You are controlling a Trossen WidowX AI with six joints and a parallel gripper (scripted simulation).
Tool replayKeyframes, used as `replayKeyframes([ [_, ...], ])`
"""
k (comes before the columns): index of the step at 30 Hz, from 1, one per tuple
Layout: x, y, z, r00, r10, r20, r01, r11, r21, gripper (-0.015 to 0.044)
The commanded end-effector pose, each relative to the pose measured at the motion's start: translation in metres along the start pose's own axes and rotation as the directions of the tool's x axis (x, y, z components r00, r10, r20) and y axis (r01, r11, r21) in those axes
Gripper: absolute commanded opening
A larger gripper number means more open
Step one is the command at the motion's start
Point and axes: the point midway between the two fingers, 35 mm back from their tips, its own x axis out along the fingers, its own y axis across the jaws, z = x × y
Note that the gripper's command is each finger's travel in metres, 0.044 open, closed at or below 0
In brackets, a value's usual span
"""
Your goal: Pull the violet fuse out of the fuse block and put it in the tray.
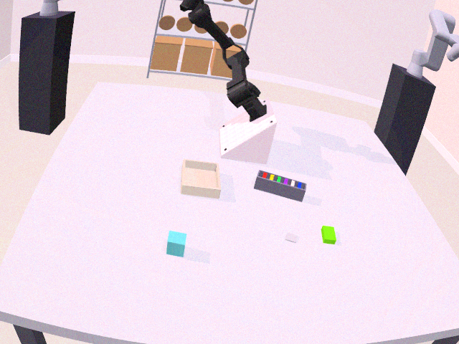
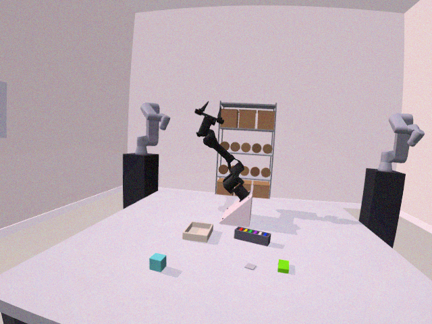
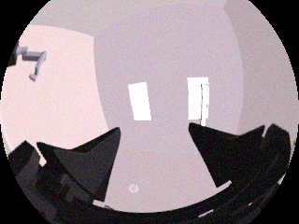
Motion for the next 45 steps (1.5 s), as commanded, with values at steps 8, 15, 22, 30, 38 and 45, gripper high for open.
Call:
replayKeyframes([
  [8,0.002,-0.064,-0.055,0.983,-0.179,-0.046,0.184,0.972,0.149,0.0190],
  [15,-0.006,-0.111,-0.133,0.941,-0.296,-0.164,0.336,0.876,0.346,0.0074],
  [22,-0.019,-0.140,-0.222,0.873,-0.362,-0.327,0.486,0.712,0.507,0.0074],
  [30,-0.044,-0.140,-0.365,0.719,-0.337,-0.607,0.695,0.366,0.620,0.0074],
  [38,-0.074,-0.083,-0.495,0.527,-0.147,-0.837,0.849,0.036,0.528,0.0074],
  [45,-0.107,-0.003,-0.579,0.316,0.089,-0.945,0.943,-0.140,0.302,0.0074],
])
